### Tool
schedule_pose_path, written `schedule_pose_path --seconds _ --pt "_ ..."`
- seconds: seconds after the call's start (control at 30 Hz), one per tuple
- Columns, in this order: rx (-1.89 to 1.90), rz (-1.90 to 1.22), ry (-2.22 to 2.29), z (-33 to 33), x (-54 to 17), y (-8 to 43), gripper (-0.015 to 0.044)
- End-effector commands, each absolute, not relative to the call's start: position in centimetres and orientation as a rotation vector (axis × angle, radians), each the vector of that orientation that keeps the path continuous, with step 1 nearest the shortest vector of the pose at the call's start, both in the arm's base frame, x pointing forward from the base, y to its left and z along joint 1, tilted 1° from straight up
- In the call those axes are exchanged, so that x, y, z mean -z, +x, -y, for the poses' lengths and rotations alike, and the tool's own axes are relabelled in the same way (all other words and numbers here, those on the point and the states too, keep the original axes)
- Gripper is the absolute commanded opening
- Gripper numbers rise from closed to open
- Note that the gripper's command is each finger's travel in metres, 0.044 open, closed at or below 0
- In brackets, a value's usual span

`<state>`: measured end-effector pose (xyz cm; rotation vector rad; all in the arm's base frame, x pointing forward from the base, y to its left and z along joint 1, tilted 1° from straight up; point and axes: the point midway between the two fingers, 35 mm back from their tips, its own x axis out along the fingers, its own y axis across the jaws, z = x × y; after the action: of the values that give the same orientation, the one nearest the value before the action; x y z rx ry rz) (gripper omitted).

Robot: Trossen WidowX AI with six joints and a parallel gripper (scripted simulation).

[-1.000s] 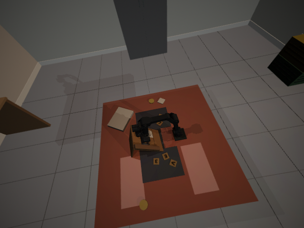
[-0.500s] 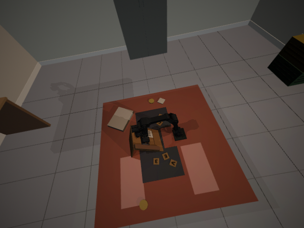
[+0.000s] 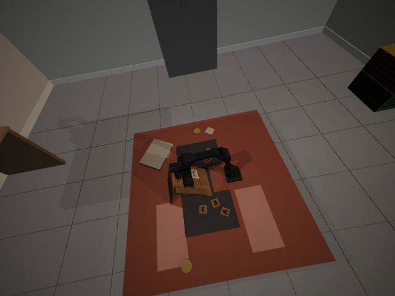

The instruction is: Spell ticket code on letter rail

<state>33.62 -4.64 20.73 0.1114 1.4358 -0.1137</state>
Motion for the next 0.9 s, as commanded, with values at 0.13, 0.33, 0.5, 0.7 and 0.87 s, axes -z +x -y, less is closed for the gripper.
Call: schedule_pose_path --seconds 0.13,0.33,0.5,0.7,0.87 --pt "0.107 -1.427 0.112 4.64 -20.74 34.27 0.0000" --pt "0.107 -1.427 0.112 4.68 -20.62 34.52 0.0000" --pt "0.107 -1.427 0.112 4.67 -20.60 34.49 0.0000" --pt "0.107 -1.427 0.112 4.52 -20.57 34.28 0.0000" --pt "0.107 -1.427 0.112 4.25 -20.55 34.13 0.0000"
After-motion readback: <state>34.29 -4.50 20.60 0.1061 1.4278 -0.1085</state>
